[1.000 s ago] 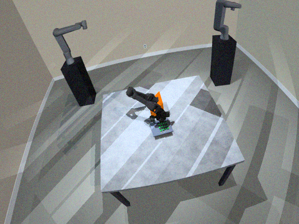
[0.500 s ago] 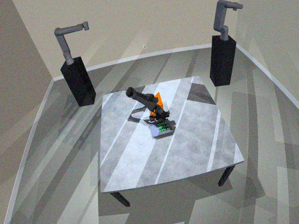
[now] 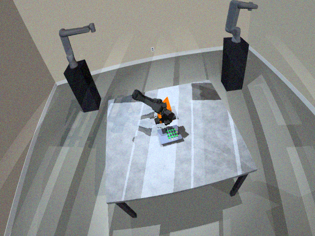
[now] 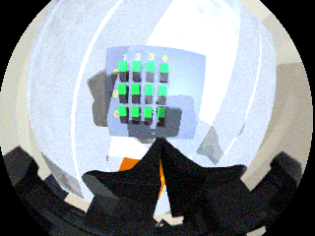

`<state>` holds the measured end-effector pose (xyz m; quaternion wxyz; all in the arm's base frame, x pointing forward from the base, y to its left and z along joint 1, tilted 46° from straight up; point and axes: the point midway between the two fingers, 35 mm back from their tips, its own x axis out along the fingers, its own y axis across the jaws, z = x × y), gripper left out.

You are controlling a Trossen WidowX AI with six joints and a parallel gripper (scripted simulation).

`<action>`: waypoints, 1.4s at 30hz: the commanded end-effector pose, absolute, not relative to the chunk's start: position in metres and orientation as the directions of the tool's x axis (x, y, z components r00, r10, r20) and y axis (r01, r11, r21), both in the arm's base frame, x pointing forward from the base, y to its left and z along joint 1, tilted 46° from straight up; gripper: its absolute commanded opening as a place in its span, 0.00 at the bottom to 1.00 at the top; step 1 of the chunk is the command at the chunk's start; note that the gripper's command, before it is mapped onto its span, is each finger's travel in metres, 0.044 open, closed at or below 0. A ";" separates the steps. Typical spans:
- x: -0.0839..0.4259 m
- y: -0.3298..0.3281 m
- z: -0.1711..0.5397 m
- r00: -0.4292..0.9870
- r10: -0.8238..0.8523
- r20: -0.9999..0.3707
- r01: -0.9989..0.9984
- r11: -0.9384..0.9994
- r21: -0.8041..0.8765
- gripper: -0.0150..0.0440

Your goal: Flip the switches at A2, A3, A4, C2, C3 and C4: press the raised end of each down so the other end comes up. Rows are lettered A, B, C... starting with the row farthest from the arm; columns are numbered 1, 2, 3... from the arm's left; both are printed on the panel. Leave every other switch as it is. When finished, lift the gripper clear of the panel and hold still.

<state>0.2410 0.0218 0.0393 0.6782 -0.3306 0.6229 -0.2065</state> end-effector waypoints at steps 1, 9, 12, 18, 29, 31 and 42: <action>0.243 0.017 0.044 0.143 -0.693 -0.706 -0.134 0.694 -0.708 0.25; 0.246 -0.006 0.021 0.167 -0.690 -0.705 -0.133 0.692 -0.709 0.25; 0.246 -0.006 0.021 0.167 -0.690 -0.705 -0.133 0.692 -0.709 0.25; 0.247 -0.013 0.015 0.167 -0.690 -0.704 -0.133 0.692 -0.710 0.25; 0.249 -0.019 0.008 0.167 -0.690 -0.704 -0.133 0.692 -0.710 0.25; 0.249 -0.022 0.005 0.167 -0.690 -0.704 -0.133 0.692 -0.710 0.25; 0.250 -0.023 0.004 0.167 -0.690 -0.704 -0.133 0.692 -0.710 0.25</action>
